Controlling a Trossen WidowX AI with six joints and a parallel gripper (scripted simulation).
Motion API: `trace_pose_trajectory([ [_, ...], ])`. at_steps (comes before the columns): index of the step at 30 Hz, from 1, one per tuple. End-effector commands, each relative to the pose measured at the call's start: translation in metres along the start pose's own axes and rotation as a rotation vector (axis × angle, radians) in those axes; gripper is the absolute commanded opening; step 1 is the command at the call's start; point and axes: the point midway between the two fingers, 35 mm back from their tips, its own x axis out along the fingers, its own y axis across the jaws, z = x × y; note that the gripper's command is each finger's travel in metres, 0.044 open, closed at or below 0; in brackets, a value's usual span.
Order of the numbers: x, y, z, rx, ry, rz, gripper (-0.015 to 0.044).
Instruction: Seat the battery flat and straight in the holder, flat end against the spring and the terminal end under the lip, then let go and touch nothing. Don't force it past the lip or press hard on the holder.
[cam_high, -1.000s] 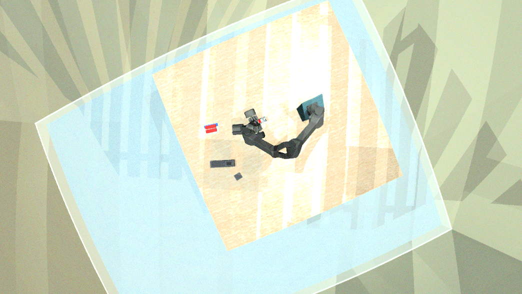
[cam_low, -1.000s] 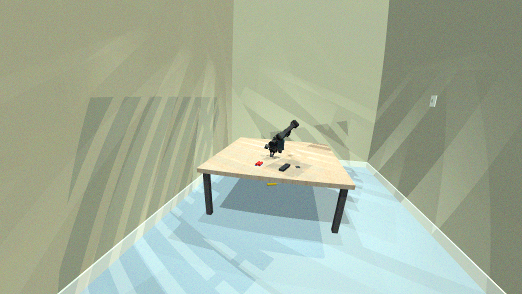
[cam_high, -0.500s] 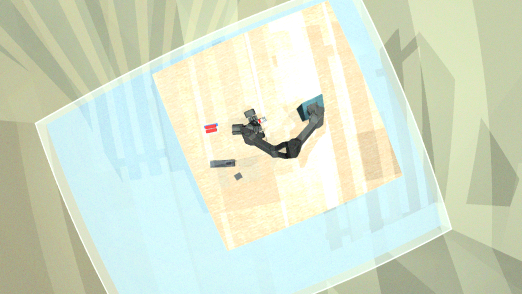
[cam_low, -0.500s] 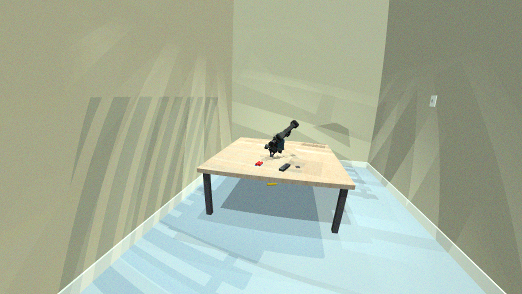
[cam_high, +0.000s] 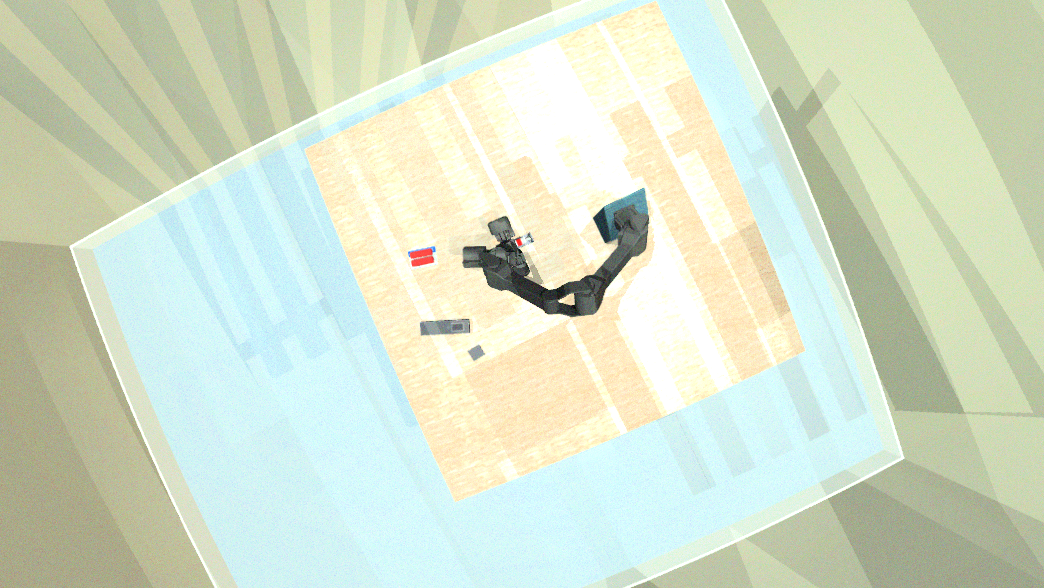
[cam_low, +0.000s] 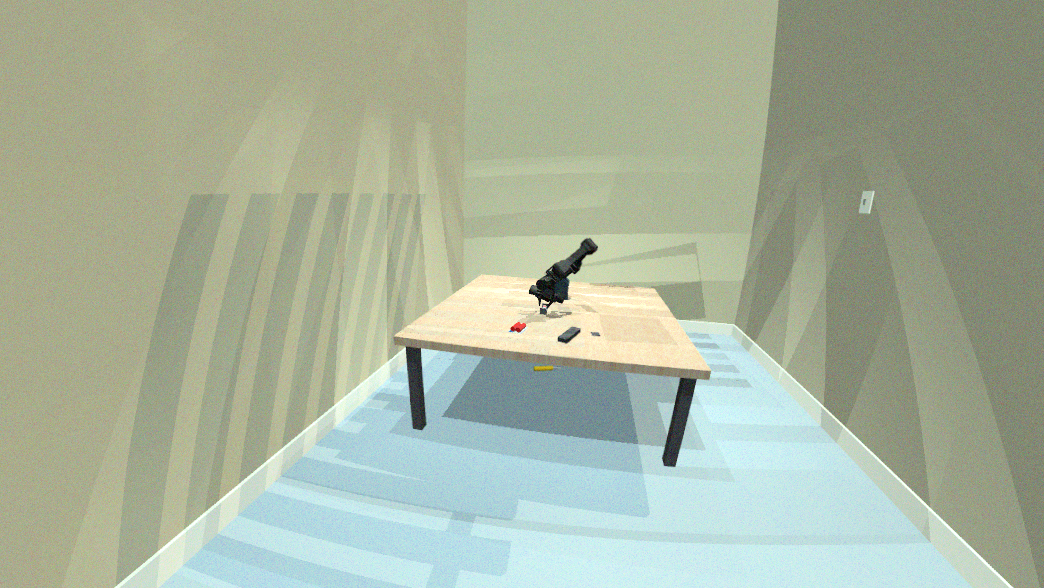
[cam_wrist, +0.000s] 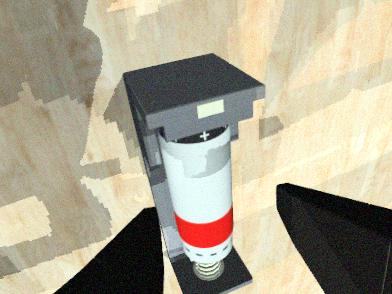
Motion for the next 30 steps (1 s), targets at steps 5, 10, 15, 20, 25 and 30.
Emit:
trace_pose_trajectory([
  [5,-0.064,-0.015,-0.018,-0.007,-0.001,-0.008,0.0385],
  [10,-0.064,-0.018,-0.016,-0.007,-0.001,-0.008,0.0440],
  [15,-0.064,-0.018,-0.016,-0.007,-0.001,-0.008,0.0440],
  [20,-0.064,-0.018,-0.016,-0.007,-0.001,-0.008,0.0440],
  [25,-0.064,-0.018,-0.016,-0.007,-0.001,-0.008,0.0440],
  [30,-0.064,-0.018,-0.016,-0.007,-0.001,-0.008,0.0440],
])
